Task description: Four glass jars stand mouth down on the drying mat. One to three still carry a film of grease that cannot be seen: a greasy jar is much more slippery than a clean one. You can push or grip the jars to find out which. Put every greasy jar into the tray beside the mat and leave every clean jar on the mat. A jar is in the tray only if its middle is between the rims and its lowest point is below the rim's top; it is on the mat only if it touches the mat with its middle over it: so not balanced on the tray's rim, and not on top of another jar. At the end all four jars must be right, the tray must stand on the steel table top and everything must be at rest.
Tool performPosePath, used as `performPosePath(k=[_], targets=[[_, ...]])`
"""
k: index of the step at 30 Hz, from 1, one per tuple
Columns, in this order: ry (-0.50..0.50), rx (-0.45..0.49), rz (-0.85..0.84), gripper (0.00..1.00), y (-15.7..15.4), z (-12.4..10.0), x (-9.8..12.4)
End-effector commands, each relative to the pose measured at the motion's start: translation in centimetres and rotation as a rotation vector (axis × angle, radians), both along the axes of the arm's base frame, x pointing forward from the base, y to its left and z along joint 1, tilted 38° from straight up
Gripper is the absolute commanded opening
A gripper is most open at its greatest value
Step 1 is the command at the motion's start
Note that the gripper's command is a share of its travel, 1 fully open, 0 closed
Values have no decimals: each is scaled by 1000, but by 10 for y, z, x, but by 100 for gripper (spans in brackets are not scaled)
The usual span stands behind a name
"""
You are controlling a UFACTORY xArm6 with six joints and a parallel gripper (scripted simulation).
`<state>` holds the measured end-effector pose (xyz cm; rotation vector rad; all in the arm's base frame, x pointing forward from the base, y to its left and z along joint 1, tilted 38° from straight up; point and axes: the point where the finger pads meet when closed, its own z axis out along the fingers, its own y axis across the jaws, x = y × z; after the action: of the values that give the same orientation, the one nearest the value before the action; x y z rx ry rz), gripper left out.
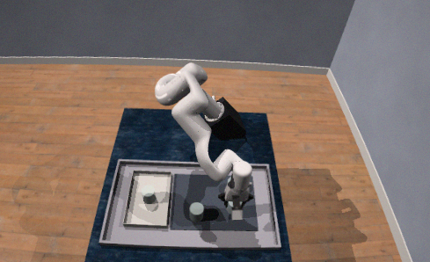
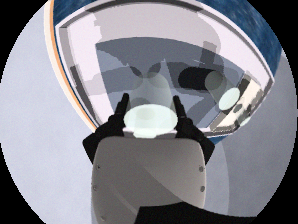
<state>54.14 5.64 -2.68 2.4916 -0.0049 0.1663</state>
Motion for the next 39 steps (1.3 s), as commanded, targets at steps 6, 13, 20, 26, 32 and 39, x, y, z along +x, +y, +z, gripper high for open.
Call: performPosePath(k=[6, 13, 20, 26, 32, 39], targets=[[-4, 1, 2, 0, 17, 22, -2], [-4, 1, 2, 0, 26, 35, -4], [-4, 1, 2, 0, 37, 50, -6], [-4, 1, 2, 0, 44, 58, -7], [-4, 1, 2, 0, 49, 70, -9], [-4, 1, 2, 0, 30, 84, -8]])
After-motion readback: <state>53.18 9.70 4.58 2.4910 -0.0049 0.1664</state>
